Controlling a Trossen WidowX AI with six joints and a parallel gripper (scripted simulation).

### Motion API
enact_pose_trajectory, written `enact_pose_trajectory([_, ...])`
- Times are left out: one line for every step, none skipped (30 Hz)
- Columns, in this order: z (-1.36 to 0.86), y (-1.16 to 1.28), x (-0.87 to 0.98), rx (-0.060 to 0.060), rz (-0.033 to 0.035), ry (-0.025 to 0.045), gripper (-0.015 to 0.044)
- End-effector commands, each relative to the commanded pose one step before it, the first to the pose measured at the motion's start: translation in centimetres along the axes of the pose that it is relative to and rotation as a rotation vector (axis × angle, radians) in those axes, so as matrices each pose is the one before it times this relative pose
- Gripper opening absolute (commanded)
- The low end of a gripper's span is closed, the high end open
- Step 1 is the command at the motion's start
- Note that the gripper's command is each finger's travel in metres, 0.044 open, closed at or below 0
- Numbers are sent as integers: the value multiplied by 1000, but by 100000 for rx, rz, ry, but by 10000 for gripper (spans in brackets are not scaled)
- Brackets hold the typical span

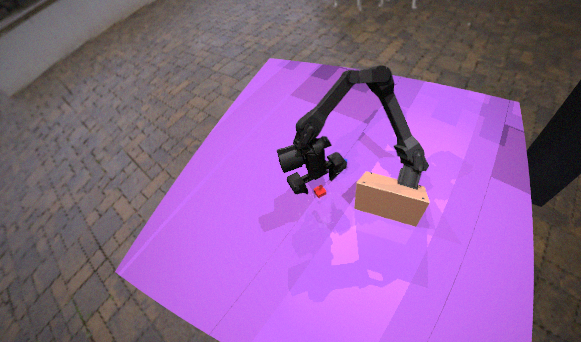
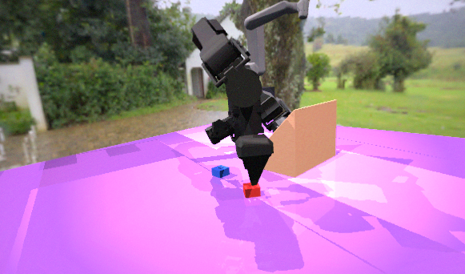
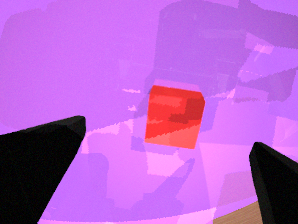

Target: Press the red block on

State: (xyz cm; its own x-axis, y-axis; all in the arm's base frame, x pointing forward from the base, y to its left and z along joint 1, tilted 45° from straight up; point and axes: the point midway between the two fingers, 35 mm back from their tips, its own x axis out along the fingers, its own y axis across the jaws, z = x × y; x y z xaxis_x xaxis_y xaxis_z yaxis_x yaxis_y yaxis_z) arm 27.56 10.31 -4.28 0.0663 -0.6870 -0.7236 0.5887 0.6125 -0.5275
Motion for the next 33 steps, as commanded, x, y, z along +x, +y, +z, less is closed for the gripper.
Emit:
enact_pose_trajectory([-54, -78, 616, -581, -233, -478, 440])
enact_pose_trajectory([0, 4, 132, 0, 1, -2, 440])
enact_pose_trajectory([0, 3, 163, 0, 1, -2, 440])
enact_pose_trajectory([0, 3, 163, 0, 0, -3, 440])
enact_pose_trajectory([-1, 2, 162, 0, 0, -3, 440])
enact_pose_trajectory([-1, 1, 162, 1, -1, -3, 440])
enact_pose_trajectory([-1, 0, 162, 1, -2, -4, 440])
enact_pose_trajectory([-2, -1, 161, 1, -3, -4, 440])
enact_pose_trajectory([-2, -2, 161, 1, -3, -4, 440])
enact_pose_trajectory([-2, -3, 161, 1, -4, -5, 440])
enact_pose_trajectory([-3, -4, 161, 1, -5, -5, 440])
enact_pose_trajectory([-3, -5, 161, 1, -5, -6, 440])
enact_pose_trajectory([-3, -6, 161, 2, -6, -6, 440])
enact_pose_trajectory([-4, -7, 160, 2, -7, -6, 440])
enact_pose_trajectory([-4, -8, 160, 2, -8, -7, 440])
enact_pose_trajectory([-4, -9, 160, 2, -8, -7, 440])
enact_pose_trajectory([-5, -10, 159, 2, -9, -7, 440])
enact_pose_trajectory([-4, -8, 127, 2, -8, -6, 440])
enact_pose_trajectory([-3, -5, 76, 1, -5, -4, 440])
enact_pose_trajectory([-1, -2, 25, 0, -2, -1, 440])
enact_pose_trajectory([0, 0, 0, 0, 0, 0, 414])
enact_pose_trajectory([0, 0, 0, 0, 0, 0, 387])
enact_pose_trajectory([0, 0, 0, 0, 0, 0, 361])
enact_pose_trajectory([0, 0, 0, 0, 0, 0, 335])
enact_pose_trajectory([0, 0, 0, 0, 0, 0, 309])
enact_pose_trajectory([0, 0, 0, 0, 0, 0, 282])
enact_pose_trajectory([0, 0, 0, 0, 0, 0, 256])
enact_pose_trajectory([0, 0, 0, 0, 0, 0, 230])
enact_pose_trajectory([0, 0, 0, 0, 0, 0, 204])
enact_pose_trajectory([0, 0, 0, 0, 0, 0, 177])
enact_pose_trajectory([0, 0, 0, 0, 0, 0, 151])
enact_pose_trajectory([0, 0, 0, 0, 0, 0, 125])
enact_pose_trajectory([0, 0, 0, 0, 0, 0, 118])
